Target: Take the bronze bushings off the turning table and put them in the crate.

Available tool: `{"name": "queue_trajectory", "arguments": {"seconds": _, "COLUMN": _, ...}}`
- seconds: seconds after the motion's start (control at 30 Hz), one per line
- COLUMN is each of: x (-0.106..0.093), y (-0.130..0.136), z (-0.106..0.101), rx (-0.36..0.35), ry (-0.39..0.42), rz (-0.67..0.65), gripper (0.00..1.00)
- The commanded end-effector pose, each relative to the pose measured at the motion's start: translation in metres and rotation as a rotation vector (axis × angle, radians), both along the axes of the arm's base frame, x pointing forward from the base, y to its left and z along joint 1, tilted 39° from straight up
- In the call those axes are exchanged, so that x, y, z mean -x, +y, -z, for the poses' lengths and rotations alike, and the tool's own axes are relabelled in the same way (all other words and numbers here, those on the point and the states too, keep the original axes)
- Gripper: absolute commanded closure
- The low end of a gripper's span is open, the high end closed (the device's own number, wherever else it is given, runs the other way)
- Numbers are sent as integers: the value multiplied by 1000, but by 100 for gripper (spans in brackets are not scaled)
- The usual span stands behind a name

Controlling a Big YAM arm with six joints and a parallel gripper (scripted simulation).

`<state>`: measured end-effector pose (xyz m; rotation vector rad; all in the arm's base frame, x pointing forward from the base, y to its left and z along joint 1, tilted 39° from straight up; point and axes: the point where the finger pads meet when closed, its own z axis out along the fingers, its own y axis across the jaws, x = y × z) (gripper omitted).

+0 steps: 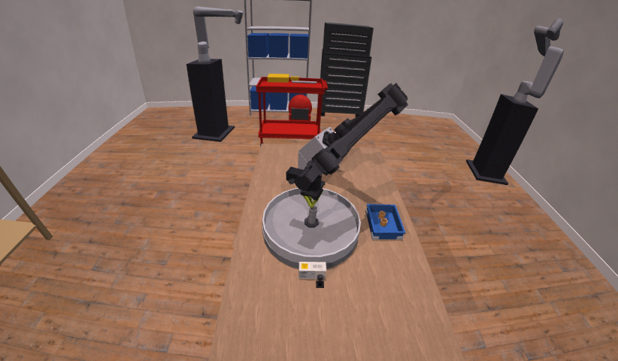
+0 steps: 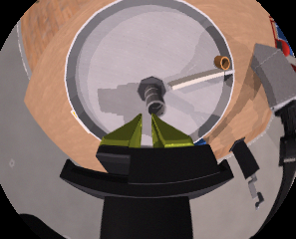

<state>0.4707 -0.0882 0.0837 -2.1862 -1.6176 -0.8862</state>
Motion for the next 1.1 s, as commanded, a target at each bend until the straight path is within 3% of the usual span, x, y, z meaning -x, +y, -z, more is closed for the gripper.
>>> {"name": "queue_trajectory", "arguments": {"seconds": 0.0, "x": -6, "y": -18, "z": -23, "rx": 21, "ry": -47, "rz": 20, "gripper": 87}}
{"name": "queue_trajectory", "arguments": {"seconds": 0.17, "x": -11, "y": -22, "z": -31, "rx": 27, "ry": -62, "rz": 21, "gripper": 87}}
{"name": "queue_trajectory", "arguments": {"seconds": 1.07, "x": -12, "y": -23, "z": -32, "rx": 30, "ry": -68, "rz": 23, "gripper": 87}}
